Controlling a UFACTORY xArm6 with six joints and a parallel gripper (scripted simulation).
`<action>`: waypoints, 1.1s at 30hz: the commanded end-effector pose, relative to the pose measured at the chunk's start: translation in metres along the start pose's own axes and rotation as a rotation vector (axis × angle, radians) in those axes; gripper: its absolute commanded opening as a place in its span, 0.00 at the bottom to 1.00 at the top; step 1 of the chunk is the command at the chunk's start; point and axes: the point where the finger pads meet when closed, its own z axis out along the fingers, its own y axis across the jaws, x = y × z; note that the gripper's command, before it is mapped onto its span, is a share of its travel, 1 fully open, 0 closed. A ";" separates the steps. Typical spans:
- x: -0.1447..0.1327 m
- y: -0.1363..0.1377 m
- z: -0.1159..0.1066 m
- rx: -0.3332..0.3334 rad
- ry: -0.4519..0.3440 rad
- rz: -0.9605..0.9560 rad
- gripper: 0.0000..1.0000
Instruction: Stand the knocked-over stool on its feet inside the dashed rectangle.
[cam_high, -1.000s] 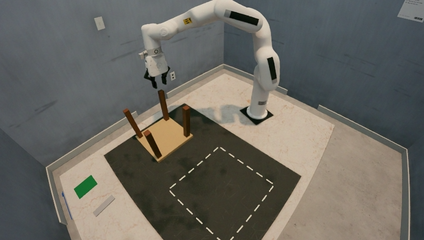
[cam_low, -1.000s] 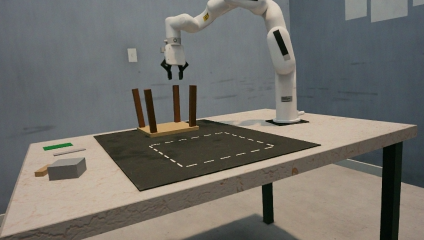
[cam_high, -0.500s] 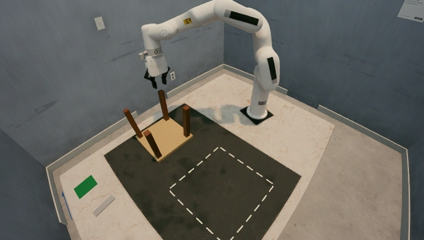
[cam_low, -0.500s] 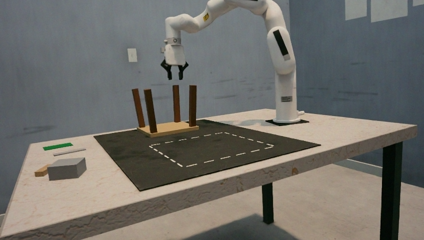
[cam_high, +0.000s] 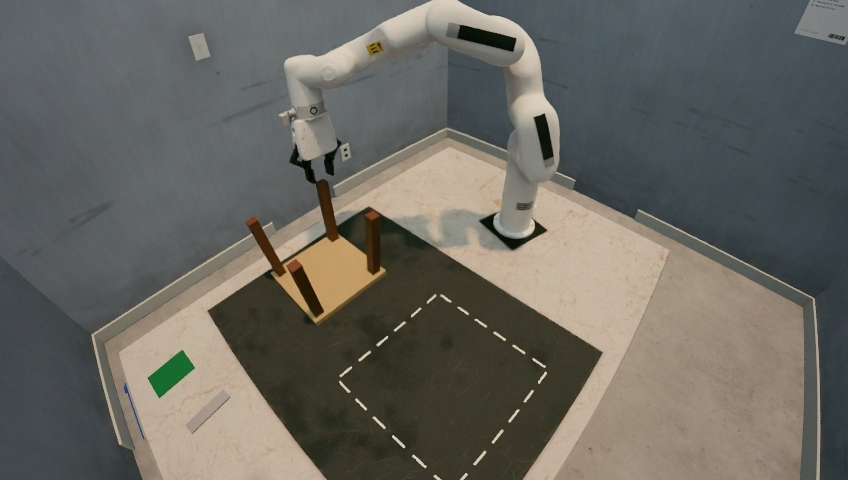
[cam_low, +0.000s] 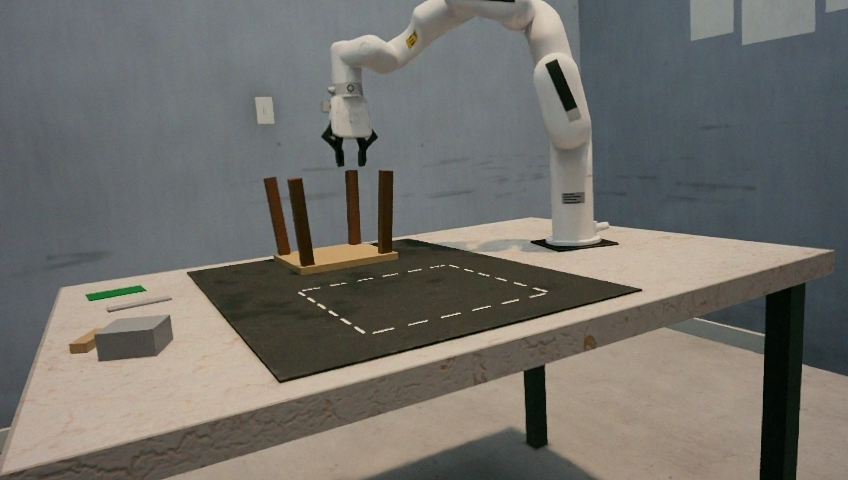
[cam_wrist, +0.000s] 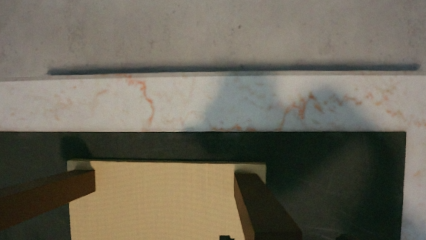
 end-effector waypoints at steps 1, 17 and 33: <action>0.001 -0.001 0.012 0.004 0.004 0.000 0.55; 0.001 -0.001 0.055 0.004 0.004 0.000 0.55; 0.001 -0.001 0.063 0.004 0.004 0.000 0.31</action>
